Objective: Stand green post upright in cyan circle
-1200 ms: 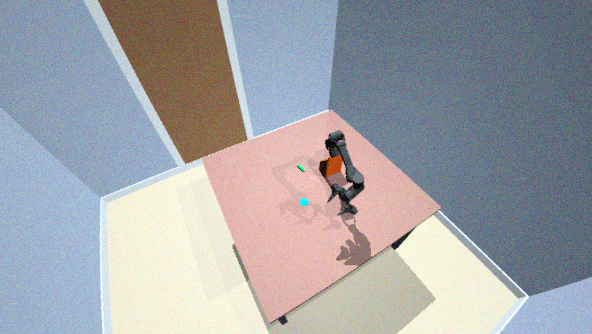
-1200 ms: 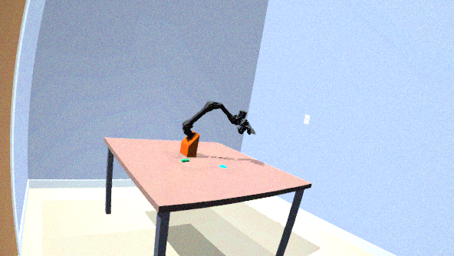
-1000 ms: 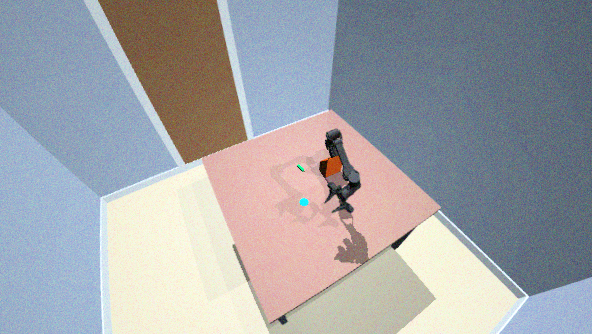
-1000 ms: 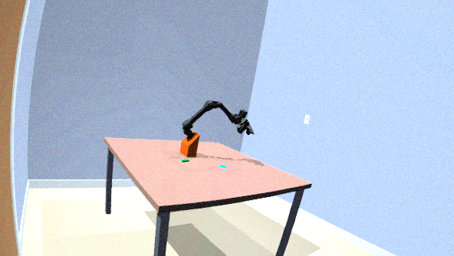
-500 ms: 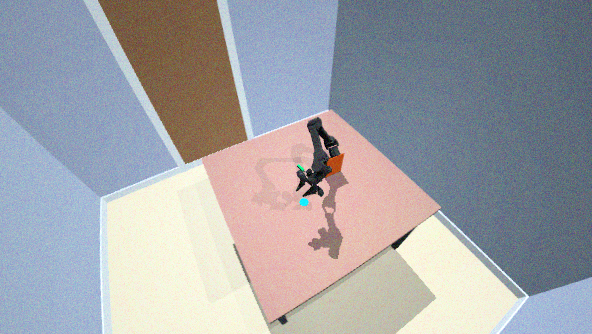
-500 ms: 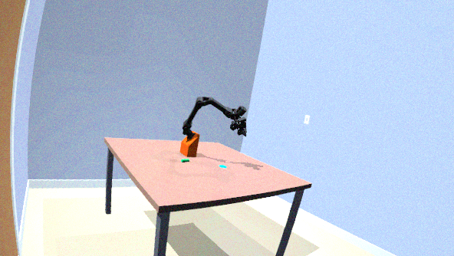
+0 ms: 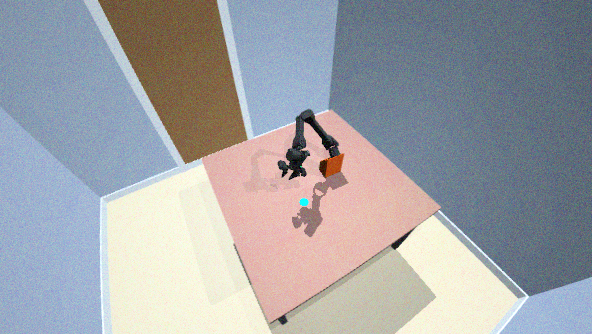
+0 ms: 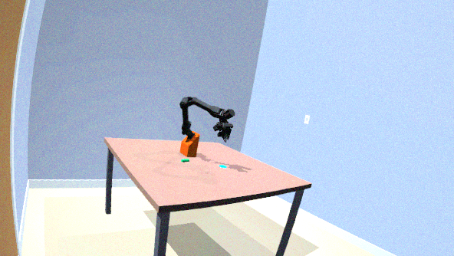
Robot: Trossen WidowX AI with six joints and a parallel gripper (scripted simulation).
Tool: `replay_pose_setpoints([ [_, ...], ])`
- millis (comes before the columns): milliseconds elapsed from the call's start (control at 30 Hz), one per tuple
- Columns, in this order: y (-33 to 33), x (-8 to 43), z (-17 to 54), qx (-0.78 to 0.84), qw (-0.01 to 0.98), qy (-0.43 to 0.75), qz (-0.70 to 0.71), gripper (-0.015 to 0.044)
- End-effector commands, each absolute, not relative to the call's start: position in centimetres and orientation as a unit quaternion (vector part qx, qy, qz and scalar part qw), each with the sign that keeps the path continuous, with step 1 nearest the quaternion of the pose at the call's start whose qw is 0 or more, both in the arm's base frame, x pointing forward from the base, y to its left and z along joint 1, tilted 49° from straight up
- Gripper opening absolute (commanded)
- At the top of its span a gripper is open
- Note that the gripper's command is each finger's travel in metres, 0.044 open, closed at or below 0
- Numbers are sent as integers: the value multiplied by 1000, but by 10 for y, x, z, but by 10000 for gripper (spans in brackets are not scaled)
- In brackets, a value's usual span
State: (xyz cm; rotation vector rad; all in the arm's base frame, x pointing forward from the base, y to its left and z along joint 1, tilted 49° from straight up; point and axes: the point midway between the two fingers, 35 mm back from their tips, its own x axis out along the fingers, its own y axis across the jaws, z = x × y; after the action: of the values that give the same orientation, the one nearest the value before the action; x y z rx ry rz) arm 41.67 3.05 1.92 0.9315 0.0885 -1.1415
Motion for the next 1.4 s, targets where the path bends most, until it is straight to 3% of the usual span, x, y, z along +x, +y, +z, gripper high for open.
replay_pose_setpoints([
  [0, -1, 399, 34, 389, 735, 67, -551, 233],
  [433, -102, 298, 91, 279, 684, 176, -651, 233],
  [800, -144, 192, 118, 218, 616, 281, -703, 233],
  [1000, -148, 191, 114, 219, 614, 284, -703, 233],
  [1367, -217, 180, 52, 221, 614, 285, -702, 233],
])
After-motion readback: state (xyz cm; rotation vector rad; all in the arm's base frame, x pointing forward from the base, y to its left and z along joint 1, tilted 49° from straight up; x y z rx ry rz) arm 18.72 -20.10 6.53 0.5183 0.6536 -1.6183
